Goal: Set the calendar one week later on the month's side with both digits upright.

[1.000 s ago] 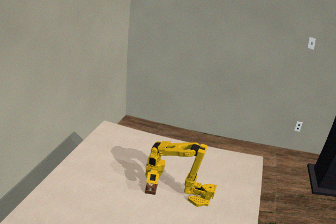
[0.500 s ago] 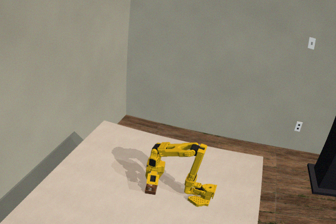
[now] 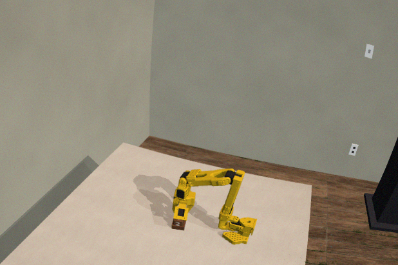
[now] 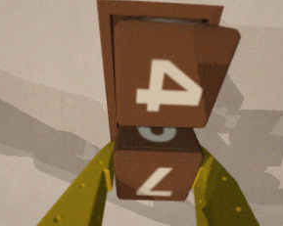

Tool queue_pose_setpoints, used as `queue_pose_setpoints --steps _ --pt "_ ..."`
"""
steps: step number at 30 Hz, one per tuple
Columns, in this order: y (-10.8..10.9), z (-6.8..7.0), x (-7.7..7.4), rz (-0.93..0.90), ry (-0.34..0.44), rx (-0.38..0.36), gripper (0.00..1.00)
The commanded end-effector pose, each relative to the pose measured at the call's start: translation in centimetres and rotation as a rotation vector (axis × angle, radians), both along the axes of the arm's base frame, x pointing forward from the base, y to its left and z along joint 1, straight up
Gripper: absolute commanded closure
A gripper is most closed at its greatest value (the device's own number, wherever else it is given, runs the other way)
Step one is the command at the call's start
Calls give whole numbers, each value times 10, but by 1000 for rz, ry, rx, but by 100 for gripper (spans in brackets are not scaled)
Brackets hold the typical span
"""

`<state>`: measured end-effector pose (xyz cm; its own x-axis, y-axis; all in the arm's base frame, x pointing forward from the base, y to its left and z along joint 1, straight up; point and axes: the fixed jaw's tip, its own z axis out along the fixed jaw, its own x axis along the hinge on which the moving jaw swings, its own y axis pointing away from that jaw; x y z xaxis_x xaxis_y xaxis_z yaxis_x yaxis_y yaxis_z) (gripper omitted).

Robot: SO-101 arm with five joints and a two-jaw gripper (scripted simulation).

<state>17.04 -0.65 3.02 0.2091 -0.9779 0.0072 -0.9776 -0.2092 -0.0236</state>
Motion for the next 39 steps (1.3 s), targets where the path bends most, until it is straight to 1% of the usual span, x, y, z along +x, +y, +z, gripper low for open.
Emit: queue_pose_setpoints --steps 1,12,19,22,29,39 --pt "-1 1 3 -6 -18 1 100" --pt "-1 -3 3 -6 -18 1 100" --pt "-1 -3 3 -6 -18 1 100" --pt "-1 -3 3 -6 -18 1 96" --pt "-1 -3 3 -6 -18 1 84" --pt "-1 -3 3 -6 -18 1 82"
